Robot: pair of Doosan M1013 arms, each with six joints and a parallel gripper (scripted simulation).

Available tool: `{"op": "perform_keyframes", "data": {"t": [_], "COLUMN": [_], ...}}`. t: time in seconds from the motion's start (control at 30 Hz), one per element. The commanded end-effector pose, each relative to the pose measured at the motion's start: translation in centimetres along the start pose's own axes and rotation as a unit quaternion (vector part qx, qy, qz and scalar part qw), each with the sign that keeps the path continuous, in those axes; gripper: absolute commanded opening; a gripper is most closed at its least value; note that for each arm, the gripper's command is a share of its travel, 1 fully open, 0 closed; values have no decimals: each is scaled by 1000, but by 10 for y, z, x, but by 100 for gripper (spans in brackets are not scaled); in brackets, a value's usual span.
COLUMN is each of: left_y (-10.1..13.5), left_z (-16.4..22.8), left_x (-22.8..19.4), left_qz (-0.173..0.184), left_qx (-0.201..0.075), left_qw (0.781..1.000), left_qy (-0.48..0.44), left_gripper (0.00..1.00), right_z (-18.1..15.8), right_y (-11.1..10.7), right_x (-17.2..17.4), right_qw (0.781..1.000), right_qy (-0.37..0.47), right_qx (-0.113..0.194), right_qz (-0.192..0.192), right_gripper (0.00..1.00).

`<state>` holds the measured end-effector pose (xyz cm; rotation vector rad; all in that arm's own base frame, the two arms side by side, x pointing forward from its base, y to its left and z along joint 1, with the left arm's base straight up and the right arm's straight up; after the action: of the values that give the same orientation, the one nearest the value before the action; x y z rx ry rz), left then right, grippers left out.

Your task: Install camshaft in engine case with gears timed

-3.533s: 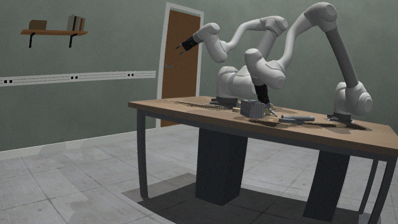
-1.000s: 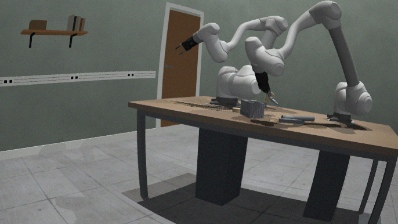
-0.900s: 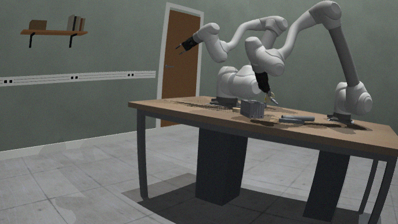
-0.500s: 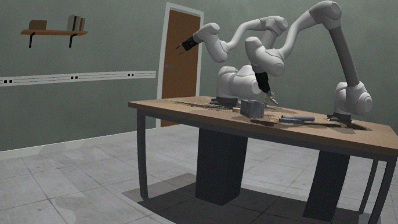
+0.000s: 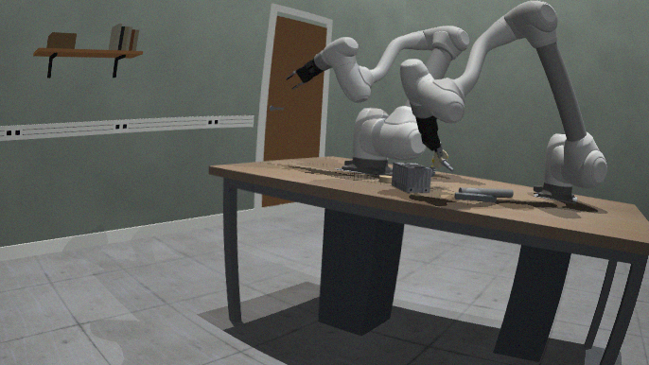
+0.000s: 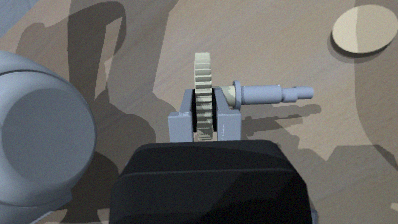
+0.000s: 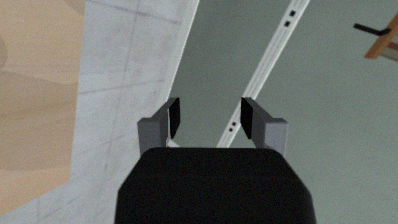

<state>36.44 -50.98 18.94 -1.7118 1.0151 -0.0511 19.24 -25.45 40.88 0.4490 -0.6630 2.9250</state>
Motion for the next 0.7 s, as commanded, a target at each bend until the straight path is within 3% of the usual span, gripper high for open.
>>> {"op": "perform_keyframes", "data": {"t": [0.0,0.4,0.67], "left_y": [-1,-5,-8], "left_z": [0,5,12], "left_x": [-1,-9,-19], "left_qz": [-4,-22,-45], "left_qx": [2,16,31], "left_qw": [1000,995,981], "left_qy": [14,93,188], "left_gripper": [29,29,29], "right_z": [0,0,0], "right_y": [0,0,0], "right_x": [0,0,0], "right_qw": [1000,1000,1000], "right_qy": [0,0,0], "right_qx": [0,0,0], "right_qz": [0,0,0], "right_gripper": [100,100,100]}}
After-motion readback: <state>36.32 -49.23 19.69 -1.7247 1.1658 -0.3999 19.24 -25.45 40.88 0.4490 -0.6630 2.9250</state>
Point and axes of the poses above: on each arm, the point where the finger pads meet when closed, its own y axis out along the fingers, its own z axis across the jaws, x = y × z, the point moved 7 cm from there along -y, back along the fingers, and after that the axes turned 7 degrees about y, right-handed, at the moved point
